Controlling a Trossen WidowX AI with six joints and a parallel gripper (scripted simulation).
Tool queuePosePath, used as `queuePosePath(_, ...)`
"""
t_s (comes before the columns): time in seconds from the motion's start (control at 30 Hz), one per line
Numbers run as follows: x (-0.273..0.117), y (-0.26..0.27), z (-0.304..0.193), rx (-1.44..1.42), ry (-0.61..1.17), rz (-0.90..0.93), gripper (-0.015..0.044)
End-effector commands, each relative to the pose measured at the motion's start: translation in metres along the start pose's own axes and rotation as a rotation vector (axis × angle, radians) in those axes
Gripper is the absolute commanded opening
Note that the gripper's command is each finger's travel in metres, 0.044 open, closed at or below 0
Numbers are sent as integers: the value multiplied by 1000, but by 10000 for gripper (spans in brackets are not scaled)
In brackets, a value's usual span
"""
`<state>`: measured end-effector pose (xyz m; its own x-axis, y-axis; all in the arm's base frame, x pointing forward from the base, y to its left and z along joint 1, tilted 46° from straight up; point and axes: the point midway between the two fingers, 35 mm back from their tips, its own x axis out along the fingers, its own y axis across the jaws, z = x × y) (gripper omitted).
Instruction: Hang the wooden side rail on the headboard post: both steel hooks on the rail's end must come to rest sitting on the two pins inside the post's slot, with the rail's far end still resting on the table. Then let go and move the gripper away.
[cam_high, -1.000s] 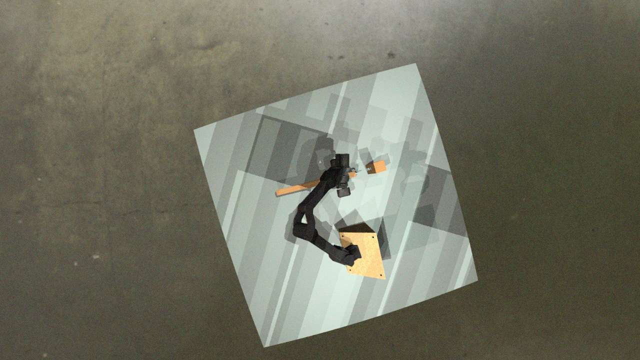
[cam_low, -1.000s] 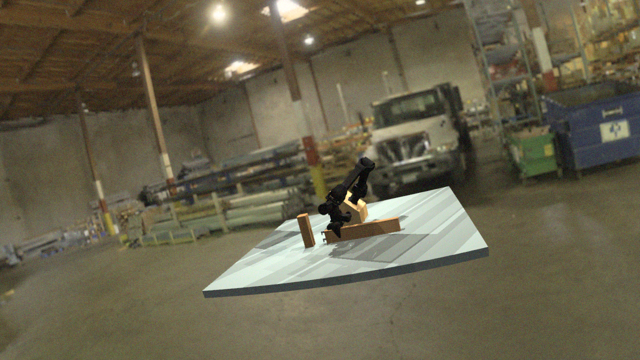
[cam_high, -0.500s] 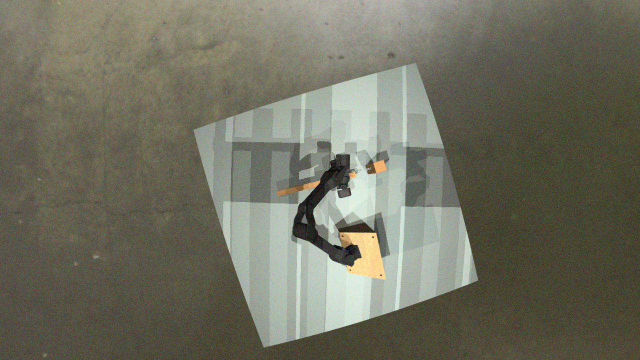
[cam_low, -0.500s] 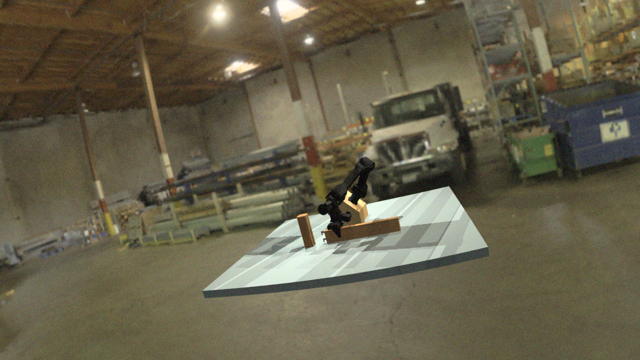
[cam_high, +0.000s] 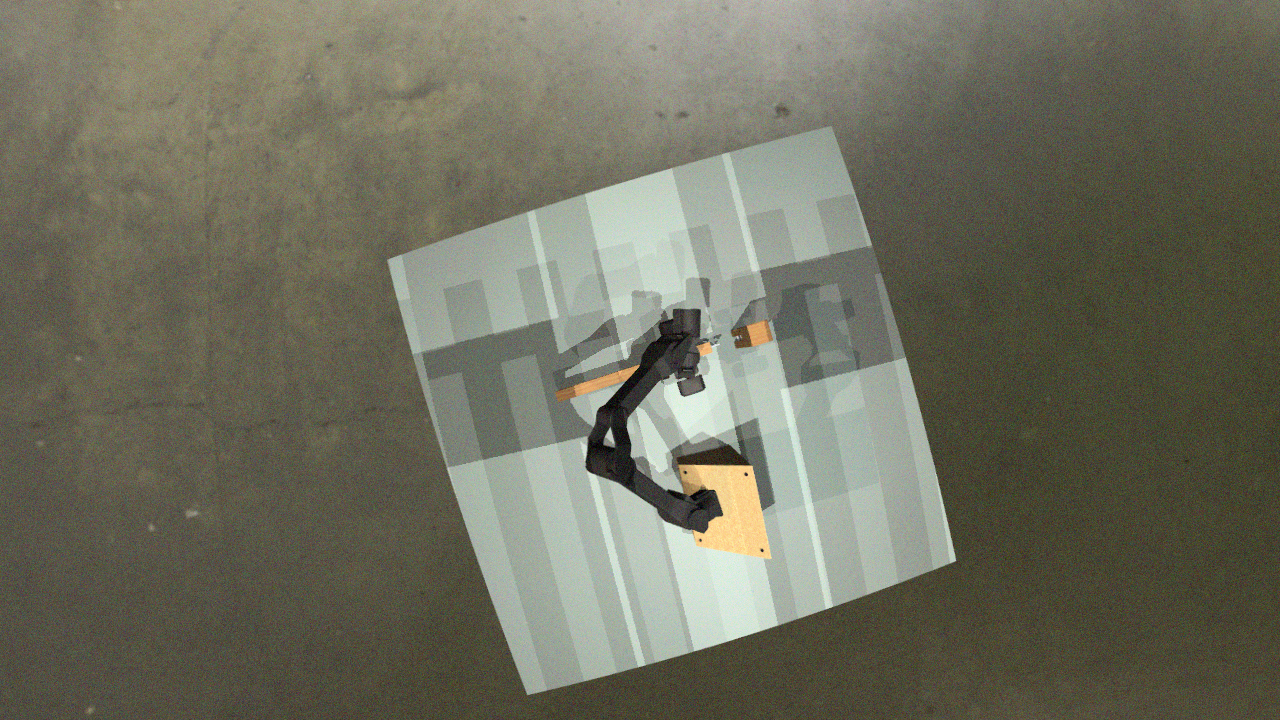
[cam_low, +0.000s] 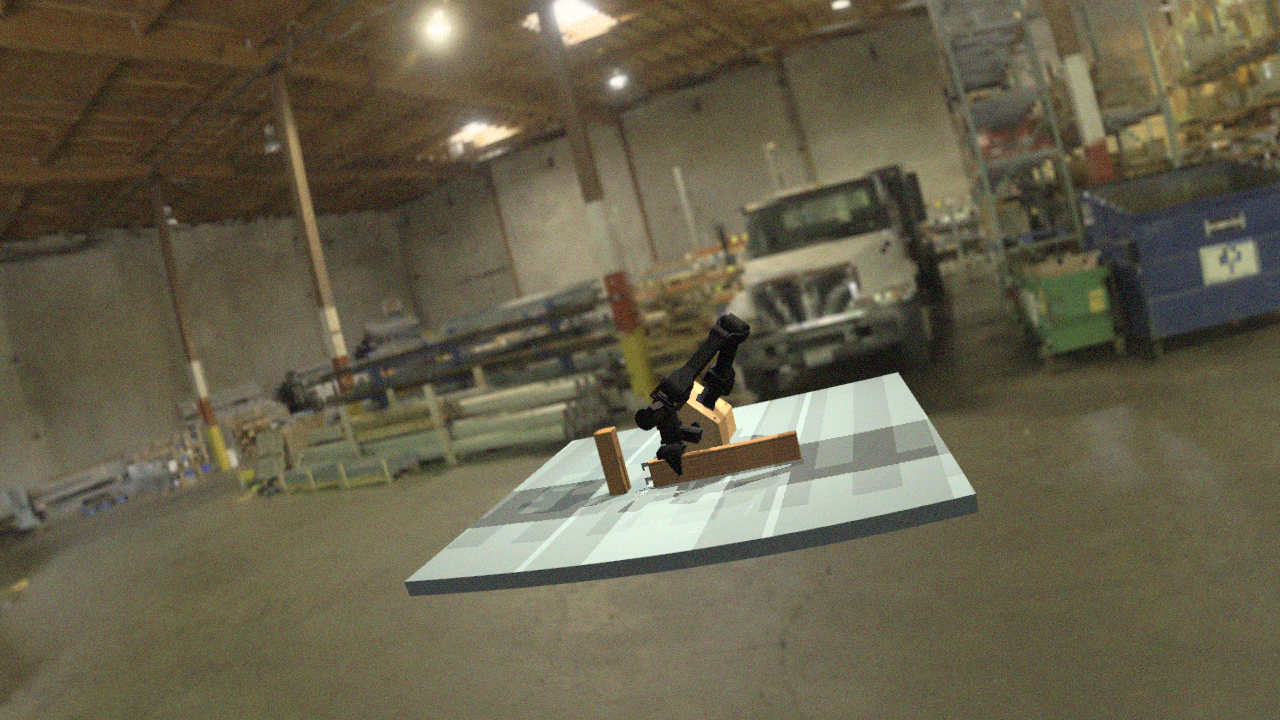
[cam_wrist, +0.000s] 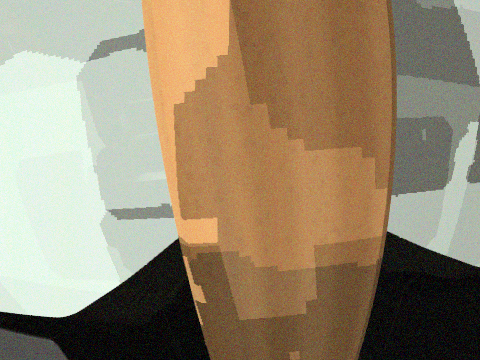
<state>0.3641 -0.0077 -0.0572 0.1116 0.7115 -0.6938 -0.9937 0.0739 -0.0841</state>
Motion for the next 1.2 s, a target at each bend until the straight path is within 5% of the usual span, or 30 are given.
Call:
queuePosePath(0.0,0,0,0,0,0,-1,0)
queuePosePath(1.17,-6,0,0,-50,1,-4,0)
